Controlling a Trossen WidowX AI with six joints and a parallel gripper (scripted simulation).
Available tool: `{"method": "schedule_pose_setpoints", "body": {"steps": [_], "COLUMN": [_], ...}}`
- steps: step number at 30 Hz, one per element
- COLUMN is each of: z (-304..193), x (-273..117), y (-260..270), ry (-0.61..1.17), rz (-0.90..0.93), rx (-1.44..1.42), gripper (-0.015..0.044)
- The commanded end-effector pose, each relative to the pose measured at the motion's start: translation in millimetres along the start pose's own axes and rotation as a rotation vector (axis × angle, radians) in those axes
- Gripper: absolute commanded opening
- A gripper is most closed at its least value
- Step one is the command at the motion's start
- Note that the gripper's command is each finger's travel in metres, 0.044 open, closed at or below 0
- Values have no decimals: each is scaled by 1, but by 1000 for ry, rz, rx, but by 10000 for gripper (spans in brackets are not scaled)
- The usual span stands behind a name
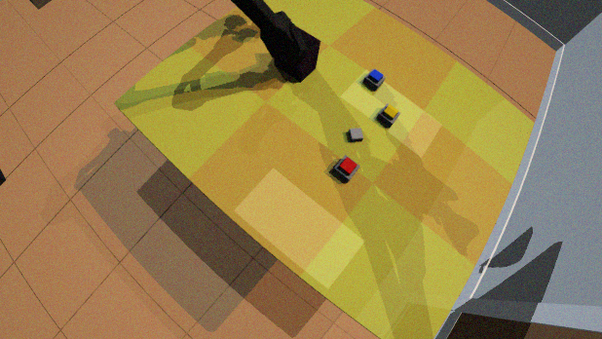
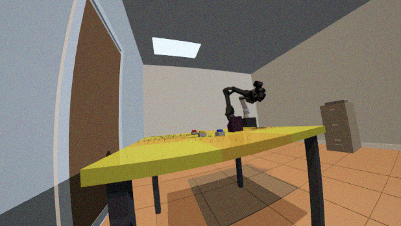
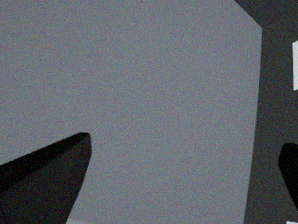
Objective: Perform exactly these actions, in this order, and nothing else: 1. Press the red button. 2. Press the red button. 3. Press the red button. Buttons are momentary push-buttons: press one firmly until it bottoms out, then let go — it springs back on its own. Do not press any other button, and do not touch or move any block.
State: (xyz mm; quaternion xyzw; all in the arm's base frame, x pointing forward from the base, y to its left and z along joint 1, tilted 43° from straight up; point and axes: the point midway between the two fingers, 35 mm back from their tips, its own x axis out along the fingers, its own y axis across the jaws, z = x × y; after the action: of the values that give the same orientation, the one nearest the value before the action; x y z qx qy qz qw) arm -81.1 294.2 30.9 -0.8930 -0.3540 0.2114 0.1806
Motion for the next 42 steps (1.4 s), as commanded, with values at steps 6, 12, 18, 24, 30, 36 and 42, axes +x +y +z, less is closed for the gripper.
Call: {"method": "schedule_pose_setpoints", "body": {"steps": [6, 12, 18, 24, 30, 36, 42], "z": [-16, -54, -114, -180, -245, -303, -350], "x": [34, 91, 140, 166, 161, 126, 63], "y": [4, 26, 75, 141, 215, 288, 350], "ry": [20, 98, 264, 474, 732, 1042, 1409], "rz": [134, 358, 608, 839, 1046, 1222, 1358], "rx": [150, 407, 652, 902, 1149, 1384, 1597], "gripper": [400, 400, 400, 400, 400, 400, 400]}}
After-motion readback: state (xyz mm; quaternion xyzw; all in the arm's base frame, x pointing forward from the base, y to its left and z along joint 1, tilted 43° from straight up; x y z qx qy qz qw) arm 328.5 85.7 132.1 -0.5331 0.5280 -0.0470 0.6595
